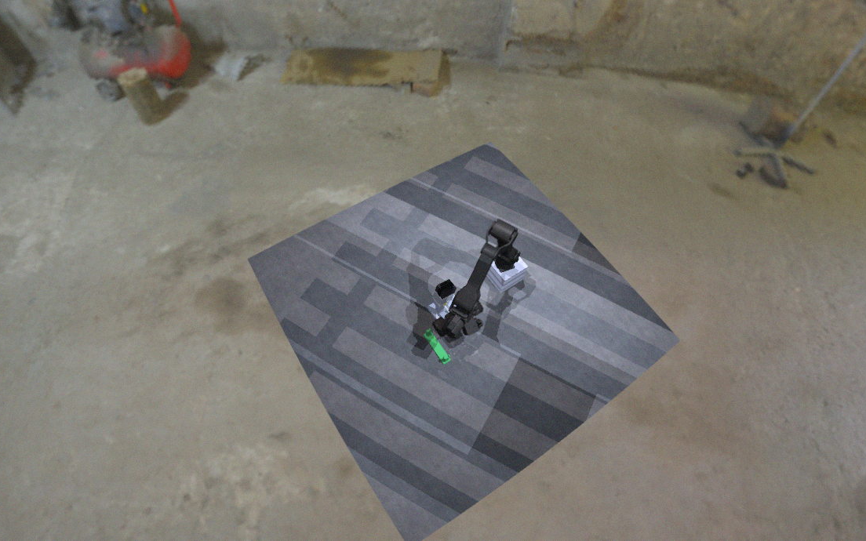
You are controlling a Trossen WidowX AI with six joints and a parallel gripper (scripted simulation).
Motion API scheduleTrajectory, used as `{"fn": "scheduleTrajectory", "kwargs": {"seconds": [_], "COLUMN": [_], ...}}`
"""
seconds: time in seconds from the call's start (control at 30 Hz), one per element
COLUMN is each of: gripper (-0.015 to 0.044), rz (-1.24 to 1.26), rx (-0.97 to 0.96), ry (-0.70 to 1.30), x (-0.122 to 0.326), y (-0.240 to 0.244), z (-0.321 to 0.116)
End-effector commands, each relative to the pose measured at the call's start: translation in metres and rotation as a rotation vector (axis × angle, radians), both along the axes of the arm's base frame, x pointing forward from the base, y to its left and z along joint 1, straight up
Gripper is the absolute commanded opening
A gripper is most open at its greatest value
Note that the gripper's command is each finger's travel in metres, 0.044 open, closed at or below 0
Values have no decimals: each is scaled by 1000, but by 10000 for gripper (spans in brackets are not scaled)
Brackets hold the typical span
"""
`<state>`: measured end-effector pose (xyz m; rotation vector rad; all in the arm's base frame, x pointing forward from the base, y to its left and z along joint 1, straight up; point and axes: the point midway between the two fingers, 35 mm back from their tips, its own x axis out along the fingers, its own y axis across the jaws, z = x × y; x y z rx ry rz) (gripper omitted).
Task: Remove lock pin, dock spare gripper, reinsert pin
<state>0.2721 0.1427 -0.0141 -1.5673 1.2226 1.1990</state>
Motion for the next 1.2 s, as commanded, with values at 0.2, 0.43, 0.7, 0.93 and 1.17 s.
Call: {"fn": "scheduleTrajectory", "kwargs": {"seconds": [0.2, 0.43, 0.7, 0.93, 1.17], "gripper": [0, 0, 0, 0, 0], "rz": [6, 6, 6, 6, 6], "rx": [-6, -6, -6, -6, -5], "ry": [-2, -2, -2, -3, -5], "x": [1, 3, 4, 4, 5], "y": [-7, -10, -15, -18, -22], "z": [-1, -1, -1, -1, -1]}}
